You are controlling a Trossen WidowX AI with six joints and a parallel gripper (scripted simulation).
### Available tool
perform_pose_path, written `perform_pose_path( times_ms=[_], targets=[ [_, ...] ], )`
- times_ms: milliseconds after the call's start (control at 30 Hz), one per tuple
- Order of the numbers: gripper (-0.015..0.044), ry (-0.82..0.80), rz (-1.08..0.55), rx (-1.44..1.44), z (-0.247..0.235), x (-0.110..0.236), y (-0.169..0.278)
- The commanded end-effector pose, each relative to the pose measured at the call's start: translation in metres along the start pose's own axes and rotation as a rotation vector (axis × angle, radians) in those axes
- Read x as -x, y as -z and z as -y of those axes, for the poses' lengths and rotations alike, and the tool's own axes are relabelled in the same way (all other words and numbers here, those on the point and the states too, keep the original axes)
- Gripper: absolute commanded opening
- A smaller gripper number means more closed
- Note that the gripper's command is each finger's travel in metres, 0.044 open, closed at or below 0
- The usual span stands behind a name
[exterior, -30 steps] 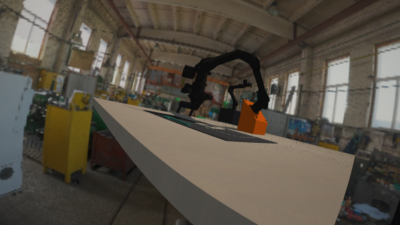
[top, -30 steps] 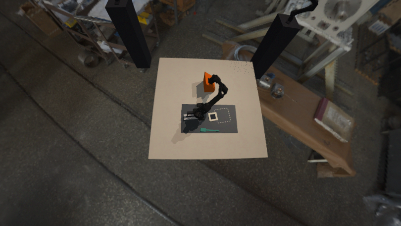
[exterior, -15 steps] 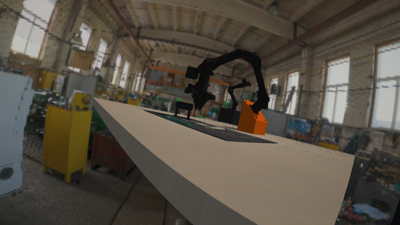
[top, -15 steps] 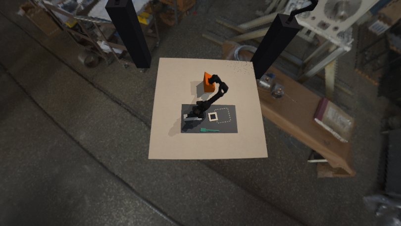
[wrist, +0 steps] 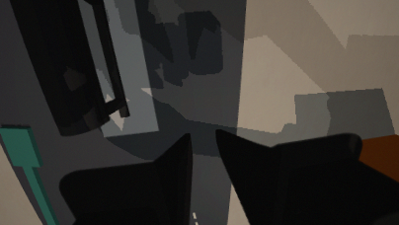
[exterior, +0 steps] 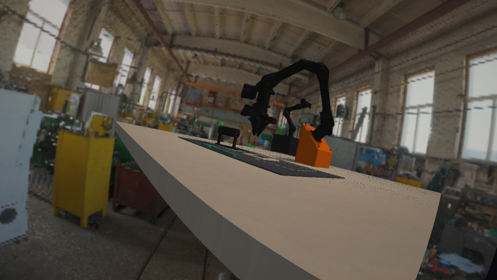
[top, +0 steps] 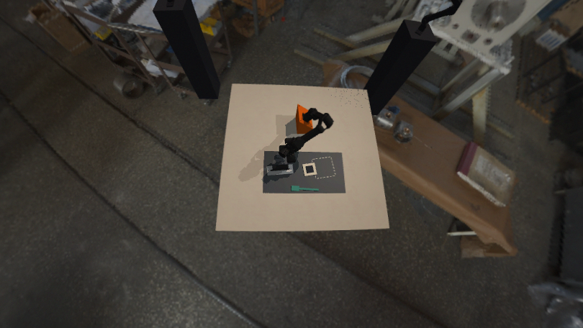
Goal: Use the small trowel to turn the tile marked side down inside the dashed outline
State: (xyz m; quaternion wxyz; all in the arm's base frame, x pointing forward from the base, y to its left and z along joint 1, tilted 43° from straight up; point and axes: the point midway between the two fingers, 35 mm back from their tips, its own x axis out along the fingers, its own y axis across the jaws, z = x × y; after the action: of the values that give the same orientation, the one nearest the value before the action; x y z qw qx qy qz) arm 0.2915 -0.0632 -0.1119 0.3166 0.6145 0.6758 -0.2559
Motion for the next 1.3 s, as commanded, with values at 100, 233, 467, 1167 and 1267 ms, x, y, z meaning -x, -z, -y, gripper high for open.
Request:
perform_pose_path(
  times_ms=[100,233,467,1167,1267],
  targets=[
    [0.0100,-0.003,0.004,0.004,0.0055,0.0017,-0.0001],
    [0.0100,-0.001,0.000,-0.001,0.0044,0.0009,0.0001],
    [0.0021,-0.001,0.001,0.001,0.0044,0.0008,0.0002],
    [0.0100,-0.001,0.001,0.001,0.0044,0.0008,0.0002],
    [0.0100,-0.001,0.000,0.001,0.0044,0.0008,0.0002]
  ],
)
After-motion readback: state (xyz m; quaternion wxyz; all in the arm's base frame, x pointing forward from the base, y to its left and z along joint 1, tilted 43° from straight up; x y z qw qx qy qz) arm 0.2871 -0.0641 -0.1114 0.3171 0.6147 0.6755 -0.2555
